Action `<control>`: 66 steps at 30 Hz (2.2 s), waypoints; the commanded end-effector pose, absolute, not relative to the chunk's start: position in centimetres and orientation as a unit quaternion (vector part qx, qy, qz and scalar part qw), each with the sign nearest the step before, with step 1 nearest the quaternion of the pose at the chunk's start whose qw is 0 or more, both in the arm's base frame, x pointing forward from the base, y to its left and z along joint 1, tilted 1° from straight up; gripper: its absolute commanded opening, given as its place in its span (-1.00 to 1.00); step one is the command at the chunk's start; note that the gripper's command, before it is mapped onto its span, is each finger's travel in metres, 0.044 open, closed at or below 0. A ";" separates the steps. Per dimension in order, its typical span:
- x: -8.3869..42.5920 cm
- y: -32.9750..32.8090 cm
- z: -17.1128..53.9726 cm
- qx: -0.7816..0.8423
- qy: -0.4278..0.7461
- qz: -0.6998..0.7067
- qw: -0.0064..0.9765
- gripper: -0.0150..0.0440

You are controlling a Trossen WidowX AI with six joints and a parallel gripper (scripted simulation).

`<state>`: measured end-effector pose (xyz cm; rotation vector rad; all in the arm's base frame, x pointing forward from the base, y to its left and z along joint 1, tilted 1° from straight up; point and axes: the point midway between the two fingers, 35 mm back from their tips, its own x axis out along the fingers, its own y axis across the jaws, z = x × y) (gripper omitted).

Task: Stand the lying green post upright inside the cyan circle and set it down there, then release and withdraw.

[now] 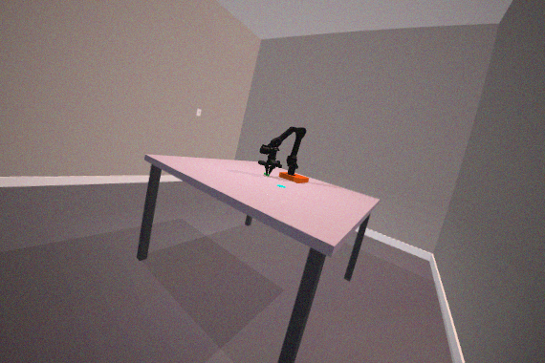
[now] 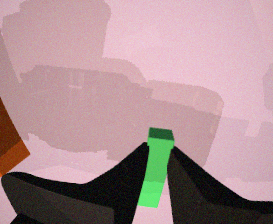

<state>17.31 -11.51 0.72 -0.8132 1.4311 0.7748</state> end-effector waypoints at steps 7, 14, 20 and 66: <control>17.7 -11.7 2.8 -0.353 0.619 0.338 0.615 -0.42; 17.9 -11.8 4.8 -0.353 0.619 0.338 0.615 -0.42; 18.0 -11.8 6.7 -0.353 0.619 0.338 0.615 -0.42; 21.9 -8.4 13.2 -0.362 0.599 0.359 0.618 -0.42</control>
